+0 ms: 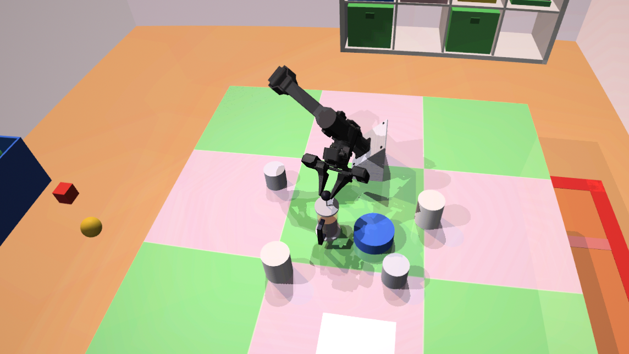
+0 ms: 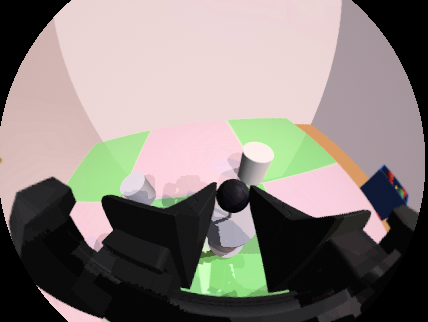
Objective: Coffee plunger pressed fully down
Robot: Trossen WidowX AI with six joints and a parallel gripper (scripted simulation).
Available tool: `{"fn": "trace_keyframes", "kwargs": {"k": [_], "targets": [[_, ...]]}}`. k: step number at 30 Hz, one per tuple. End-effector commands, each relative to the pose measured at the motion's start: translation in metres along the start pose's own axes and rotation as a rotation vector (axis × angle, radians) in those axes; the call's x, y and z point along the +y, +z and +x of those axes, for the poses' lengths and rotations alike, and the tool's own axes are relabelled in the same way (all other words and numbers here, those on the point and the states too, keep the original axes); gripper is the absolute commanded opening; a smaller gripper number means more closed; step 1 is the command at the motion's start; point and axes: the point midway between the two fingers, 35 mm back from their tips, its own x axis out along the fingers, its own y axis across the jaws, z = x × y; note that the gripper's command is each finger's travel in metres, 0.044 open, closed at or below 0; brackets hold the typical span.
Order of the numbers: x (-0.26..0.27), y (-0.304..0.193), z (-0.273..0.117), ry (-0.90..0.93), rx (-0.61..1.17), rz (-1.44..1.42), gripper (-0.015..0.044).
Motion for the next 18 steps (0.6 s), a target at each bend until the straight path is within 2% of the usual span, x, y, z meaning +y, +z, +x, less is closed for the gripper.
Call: {"fn": "trace_keyframes", "kwargs": {"k": [1, 18], "targets": [[0.0003, -0.0159, 0.0063, -0.002, 0.017, -0.034, 0.0112], [0.0005, -0.0157, 0.0141, -0.006, 0.011, -0.035, 0.0112]]}}
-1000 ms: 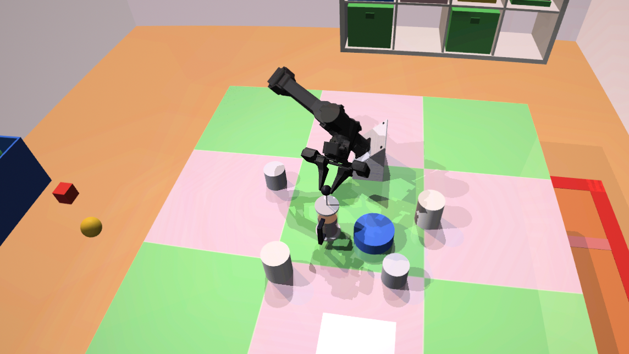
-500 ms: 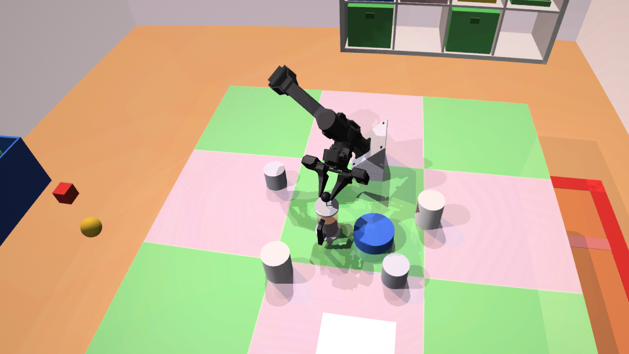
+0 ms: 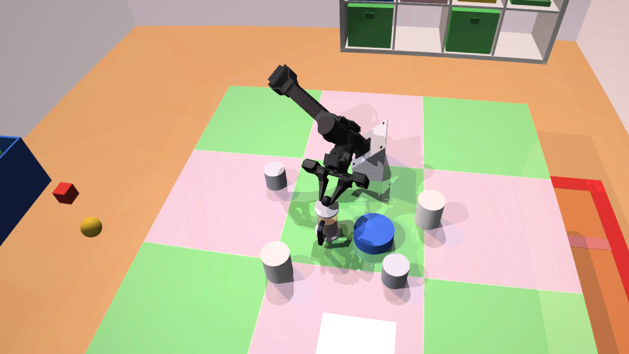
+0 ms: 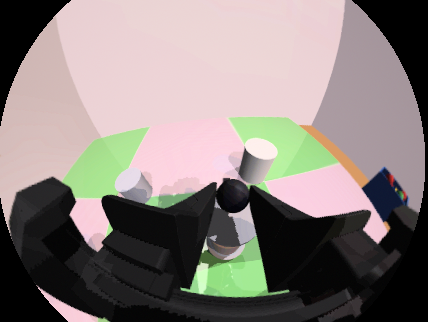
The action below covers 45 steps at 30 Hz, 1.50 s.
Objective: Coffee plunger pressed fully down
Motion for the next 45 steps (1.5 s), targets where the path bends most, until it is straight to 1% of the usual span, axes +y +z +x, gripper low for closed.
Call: {"fn": "trace_keyframes", "kwargs": {"k": [1, 23, 35, 36, 39, 45], "targets": [[0.0, -0.004, 0.002, -0.006, 0.013, -0.019, 0.0112], [0.001, 0.0, 0.001, -0.001, 0.001, -0.007, 0.0112], [0.001, 0.0, 0.001, -0.001, 0.001, -0.007, 0.0427], [0.001, 0.0, 0.001, -0.001, 0.001, -0.007, 0.044], [0.001, 0.001, 0.001, -0.001, 0.0, -0.007, 0.044], [0.008, 0.022, -0.008, 0.025, -0.005, -0.023, 0.044]]}}
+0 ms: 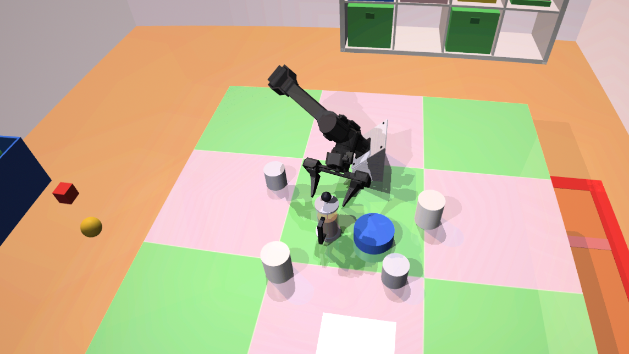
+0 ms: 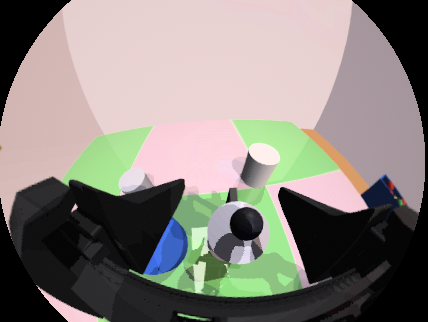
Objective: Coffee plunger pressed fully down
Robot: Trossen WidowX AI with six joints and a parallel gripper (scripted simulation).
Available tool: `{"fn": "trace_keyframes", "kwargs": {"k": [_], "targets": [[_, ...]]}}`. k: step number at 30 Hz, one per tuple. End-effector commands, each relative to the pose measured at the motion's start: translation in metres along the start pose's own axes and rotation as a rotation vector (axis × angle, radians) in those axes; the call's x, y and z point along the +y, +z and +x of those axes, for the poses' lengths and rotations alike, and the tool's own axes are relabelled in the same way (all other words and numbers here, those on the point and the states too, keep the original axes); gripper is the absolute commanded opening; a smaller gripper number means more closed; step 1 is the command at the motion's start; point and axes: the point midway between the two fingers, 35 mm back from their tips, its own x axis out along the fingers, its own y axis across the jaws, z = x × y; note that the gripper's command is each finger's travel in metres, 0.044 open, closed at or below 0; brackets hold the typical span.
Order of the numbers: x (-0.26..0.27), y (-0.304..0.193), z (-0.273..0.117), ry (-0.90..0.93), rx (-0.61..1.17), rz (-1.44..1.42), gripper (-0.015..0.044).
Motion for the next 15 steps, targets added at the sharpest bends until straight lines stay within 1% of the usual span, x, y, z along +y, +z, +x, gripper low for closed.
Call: {"fn": "trace_keyframes", "kwargs": {"k": [1, 8, 15], "targets": [[0.002, 0.016, -0.009, 0.008, 0.005, 0.01, 0.044], [-0.012, 0.049, -0.049, -0.016, 0.02, 0.01, 0.044], [-0.013, 0.05, -0.05, -0.017, 0.019, 0.009, 0.044]]}}
